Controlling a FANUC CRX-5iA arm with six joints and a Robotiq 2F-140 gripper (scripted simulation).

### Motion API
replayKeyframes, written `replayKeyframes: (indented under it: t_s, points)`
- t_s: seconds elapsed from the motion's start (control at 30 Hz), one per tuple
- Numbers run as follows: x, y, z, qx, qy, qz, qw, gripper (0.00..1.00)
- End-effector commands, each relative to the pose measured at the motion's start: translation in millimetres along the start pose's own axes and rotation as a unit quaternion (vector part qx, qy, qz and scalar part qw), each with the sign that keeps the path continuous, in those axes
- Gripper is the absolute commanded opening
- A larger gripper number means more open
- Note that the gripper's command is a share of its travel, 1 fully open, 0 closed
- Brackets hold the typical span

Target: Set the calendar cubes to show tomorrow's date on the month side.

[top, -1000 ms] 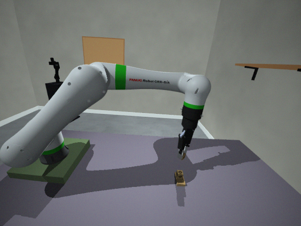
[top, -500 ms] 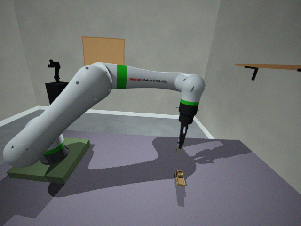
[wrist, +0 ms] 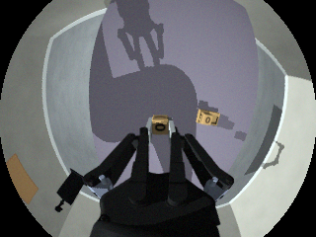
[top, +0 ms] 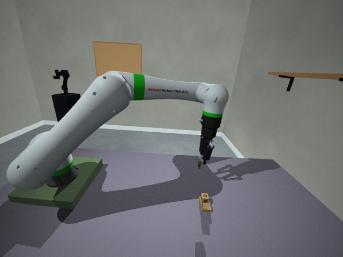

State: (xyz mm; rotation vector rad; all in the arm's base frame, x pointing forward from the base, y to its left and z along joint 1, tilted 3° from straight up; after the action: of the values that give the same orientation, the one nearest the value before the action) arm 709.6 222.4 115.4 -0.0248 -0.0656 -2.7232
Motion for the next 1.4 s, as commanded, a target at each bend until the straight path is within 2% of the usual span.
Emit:
replayKeyframes:
  t_s: [0.0,0.37,0.53,0.83,0.9,1.17,1.37]
  points:
    - [-0.1,0.0,0.3,0.000,0.000,0.000,1.000,0.25]
    - [-0.1,0.0,-0.6,0.000,0.000,0.000,1.000,0.25]
    - [-0.2,0.0,-7.9,0.000,0.000,0.000,1.000,0.25]
    - [-0.3,0.1,-43.3,0.000,0.000,0.000,1.000,0.25]
    - [-0.3,0.1,-43.3,0.000,0.000,0.000,1.000,0.25]
    - [-0.4,0.2,-81.0,0.000,0.000,0.000,1.000,0.25]
    - [-0.5,0.2,-94.4,0.000,0.000,0.000,1.000,0.25]
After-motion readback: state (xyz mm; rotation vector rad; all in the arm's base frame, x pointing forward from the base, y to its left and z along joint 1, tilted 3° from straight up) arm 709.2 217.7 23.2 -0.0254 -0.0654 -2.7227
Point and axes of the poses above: the point where the finger pads meet when closed, its own z axis back along the fingers, its own y axis across the jaws, x = y × z, the point moved 4 cm from there along z, back along the fingers, and after that the axes turned 7 degrees about z, right-handed, at the moved point
